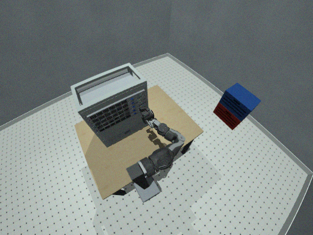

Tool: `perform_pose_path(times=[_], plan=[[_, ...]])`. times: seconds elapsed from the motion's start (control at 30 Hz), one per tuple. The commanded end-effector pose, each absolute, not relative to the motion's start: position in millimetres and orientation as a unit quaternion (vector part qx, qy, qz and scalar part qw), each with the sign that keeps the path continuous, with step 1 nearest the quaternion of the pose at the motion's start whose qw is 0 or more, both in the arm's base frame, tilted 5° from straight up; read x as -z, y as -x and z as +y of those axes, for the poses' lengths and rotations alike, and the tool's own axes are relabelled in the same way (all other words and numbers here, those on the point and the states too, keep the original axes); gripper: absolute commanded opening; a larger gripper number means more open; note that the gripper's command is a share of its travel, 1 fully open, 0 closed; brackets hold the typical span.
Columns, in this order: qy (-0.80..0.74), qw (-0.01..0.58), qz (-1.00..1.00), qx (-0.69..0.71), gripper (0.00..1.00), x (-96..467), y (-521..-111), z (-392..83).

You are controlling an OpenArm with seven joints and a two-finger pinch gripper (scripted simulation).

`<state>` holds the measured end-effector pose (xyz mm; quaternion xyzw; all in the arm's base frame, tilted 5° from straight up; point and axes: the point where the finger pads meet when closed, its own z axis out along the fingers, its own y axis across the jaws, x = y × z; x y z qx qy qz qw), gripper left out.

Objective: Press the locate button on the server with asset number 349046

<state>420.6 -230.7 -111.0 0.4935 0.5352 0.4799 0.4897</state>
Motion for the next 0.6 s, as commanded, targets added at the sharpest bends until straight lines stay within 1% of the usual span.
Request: perform_pose_path(times=[0.0, 0.57], plan=[[-0.491, 0.489, 0.538, -0.48, 0.0, 111, -422, -229], [-0.491, 0.489, 0.538, -0.48, 0.0, 112, -440, -229]])
